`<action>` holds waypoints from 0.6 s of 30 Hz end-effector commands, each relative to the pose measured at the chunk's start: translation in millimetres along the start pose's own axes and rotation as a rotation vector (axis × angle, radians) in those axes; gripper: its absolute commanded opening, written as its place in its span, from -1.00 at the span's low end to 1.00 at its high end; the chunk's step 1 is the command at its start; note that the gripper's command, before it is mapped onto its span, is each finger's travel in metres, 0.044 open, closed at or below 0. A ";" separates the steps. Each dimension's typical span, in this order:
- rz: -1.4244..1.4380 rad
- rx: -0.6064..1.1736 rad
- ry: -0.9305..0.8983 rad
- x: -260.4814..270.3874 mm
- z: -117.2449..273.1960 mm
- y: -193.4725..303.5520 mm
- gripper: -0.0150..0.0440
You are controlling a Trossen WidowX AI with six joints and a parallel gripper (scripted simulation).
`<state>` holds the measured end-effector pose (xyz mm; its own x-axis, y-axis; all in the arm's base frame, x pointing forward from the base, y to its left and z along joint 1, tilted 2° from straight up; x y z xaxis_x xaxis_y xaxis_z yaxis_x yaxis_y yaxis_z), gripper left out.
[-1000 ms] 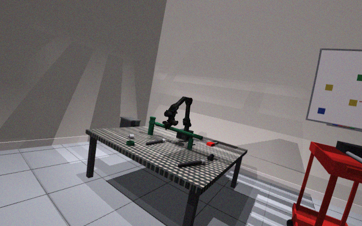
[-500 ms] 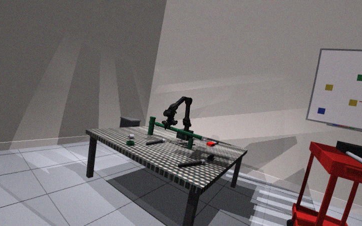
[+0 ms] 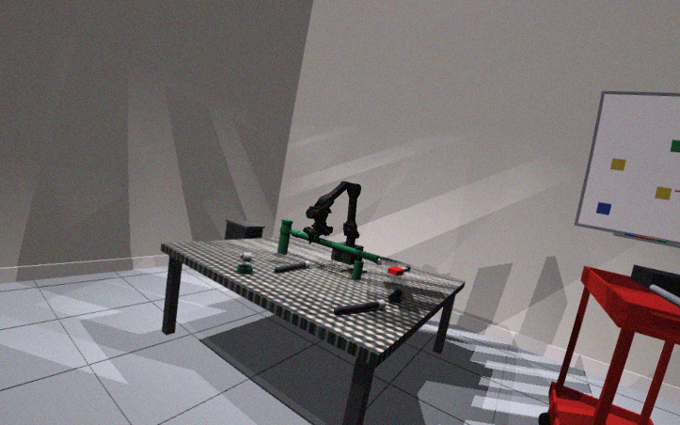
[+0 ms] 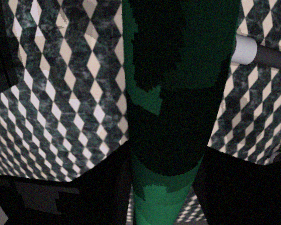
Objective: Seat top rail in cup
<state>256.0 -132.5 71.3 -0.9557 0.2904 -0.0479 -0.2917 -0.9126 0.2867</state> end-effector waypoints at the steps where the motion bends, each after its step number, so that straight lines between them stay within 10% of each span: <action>1: -0.001 0.000 0.001 0.1 0.2 -0.4 -0.31; 18: 0.000 -0.004 0.000 3.2 33.0 -19.8 1.00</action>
<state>255.6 -113.3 83.9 -0.9559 0.2921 -0.0298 -0.2883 -0.9146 0.2835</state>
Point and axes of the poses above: the point midway between the two fingers, 35 mm back from their tips, its own z axis back along the fingers, its own x axis across the jaws, y = z × x, the point moved 1 cm from there along z, back along the fingers, and after that the axes turned 11 degrees about -z, right-handed, at the moved point
